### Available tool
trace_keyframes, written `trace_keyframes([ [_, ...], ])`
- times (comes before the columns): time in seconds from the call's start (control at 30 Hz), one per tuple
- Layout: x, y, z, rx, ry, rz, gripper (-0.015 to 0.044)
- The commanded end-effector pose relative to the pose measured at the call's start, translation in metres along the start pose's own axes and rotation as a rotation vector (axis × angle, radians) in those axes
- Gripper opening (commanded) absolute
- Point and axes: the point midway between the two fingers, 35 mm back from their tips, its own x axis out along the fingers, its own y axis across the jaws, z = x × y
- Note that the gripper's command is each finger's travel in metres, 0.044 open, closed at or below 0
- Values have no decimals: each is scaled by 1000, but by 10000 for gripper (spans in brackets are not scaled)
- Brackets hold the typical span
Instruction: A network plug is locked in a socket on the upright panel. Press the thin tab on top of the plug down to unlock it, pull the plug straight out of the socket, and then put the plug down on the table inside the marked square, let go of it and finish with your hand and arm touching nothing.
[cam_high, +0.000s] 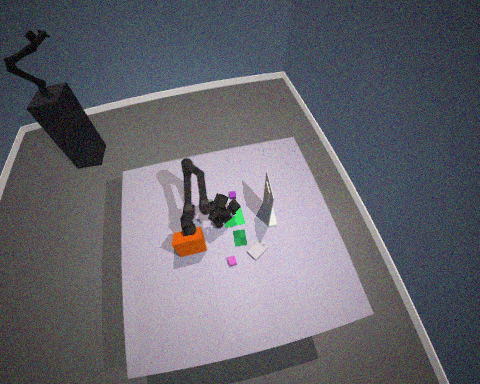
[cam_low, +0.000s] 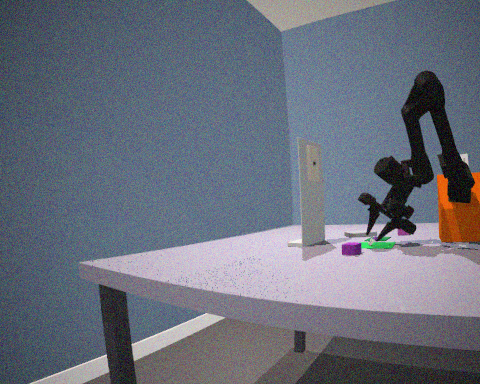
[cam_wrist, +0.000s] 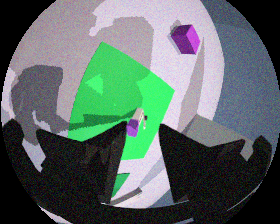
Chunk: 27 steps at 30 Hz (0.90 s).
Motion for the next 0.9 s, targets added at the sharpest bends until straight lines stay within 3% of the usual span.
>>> trace_keyframes([
  [0.0,-3,0,0,-3,-2,3,156],
  [0.87,-19,0,-1,-1,1,3,156],
])
